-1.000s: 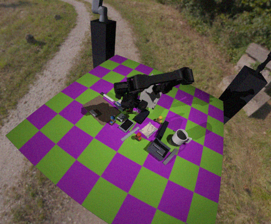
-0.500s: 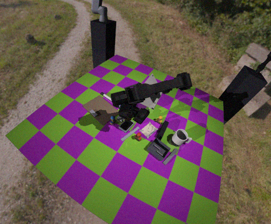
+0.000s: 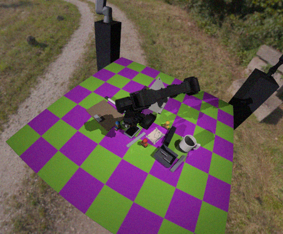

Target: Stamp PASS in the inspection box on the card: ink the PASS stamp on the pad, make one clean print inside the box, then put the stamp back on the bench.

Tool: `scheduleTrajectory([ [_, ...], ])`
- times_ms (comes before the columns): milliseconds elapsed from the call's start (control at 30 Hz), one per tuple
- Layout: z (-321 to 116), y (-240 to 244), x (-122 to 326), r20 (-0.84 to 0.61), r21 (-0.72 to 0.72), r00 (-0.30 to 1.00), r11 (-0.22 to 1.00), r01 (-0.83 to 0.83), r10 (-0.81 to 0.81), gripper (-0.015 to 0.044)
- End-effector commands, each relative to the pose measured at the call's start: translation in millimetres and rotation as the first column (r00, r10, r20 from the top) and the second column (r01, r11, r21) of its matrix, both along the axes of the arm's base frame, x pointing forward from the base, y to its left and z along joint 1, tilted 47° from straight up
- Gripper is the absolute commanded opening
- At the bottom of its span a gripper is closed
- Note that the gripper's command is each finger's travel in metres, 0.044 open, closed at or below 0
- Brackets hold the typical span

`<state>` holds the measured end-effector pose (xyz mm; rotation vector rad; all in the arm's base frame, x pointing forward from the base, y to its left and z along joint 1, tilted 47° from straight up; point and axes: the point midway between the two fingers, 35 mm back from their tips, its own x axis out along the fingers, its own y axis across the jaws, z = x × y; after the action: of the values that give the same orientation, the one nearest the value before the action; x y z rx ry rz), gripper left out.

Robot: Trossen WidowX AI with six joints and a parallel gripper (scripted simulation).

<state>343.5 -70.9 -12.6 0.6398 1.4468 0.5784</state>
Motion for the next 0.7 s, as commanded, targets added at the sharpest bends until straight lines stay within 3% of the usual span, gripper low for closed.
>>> scheduleTrajectory([
  [0, -2.1, 2.6, 0.0, -0.005, 0.006, 1.000, 1.000, 0.006, -0.006, 0.0000],
  [667, -11.4, 12.2, 1.1, -0.003, 0.005, 1.000, 1.000, 0.004, -0.004, 0.0000],
])
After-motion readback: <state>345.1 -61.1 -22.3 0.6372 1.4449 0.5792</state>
